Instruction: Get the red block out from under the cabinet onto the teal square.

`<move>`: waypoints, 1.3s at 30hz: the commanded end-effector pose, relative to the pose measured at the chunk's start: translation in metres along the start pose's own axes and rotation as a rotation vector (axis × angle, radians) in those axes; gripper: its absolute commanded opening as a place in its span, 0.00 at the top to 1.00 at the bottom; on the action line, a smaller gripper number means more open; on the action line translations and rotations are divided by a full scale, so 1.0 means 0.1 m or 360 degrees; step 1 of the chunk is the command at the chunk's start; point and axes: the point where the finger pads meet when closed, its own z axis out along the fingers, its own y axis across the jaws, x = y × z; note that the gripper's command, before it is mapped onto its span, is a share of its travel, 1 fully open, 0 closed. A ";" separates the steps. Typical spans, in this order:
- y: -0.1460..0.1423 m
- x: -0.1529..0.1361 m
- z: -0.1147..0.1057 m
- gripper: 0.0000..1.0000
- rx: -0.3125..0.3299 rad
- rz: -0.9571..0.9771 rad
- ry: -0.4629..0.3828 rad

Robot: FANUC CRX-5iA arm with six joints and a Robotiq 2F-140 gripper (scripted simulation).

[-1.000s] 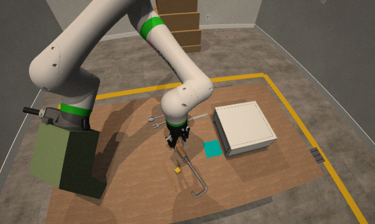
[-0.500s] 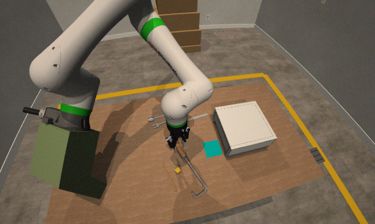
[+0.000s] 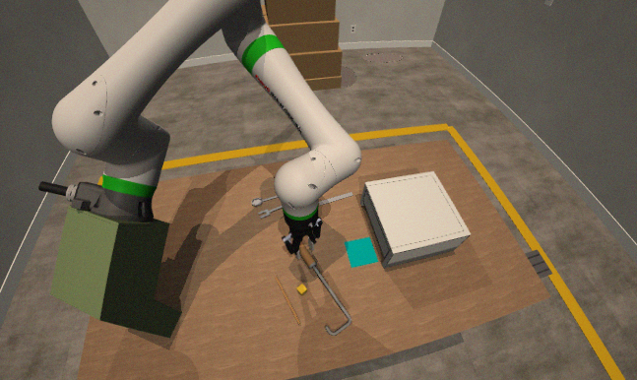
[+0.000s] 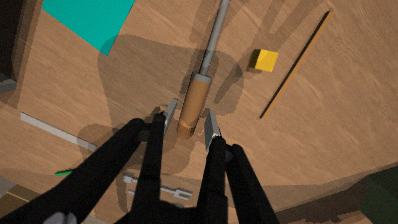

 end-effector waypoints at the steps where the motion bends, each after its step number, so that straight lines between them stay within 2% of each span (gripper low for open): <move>1: 0.00 0.00 0.05 0.66 0.0000 0.0000 0.0001; 13: 0.00 0.00 0.22 0.66 0.0000 0.0000 0.0001; 39: 0.00 0.00 0.27 0.66 0.0000 0.0000 0.0001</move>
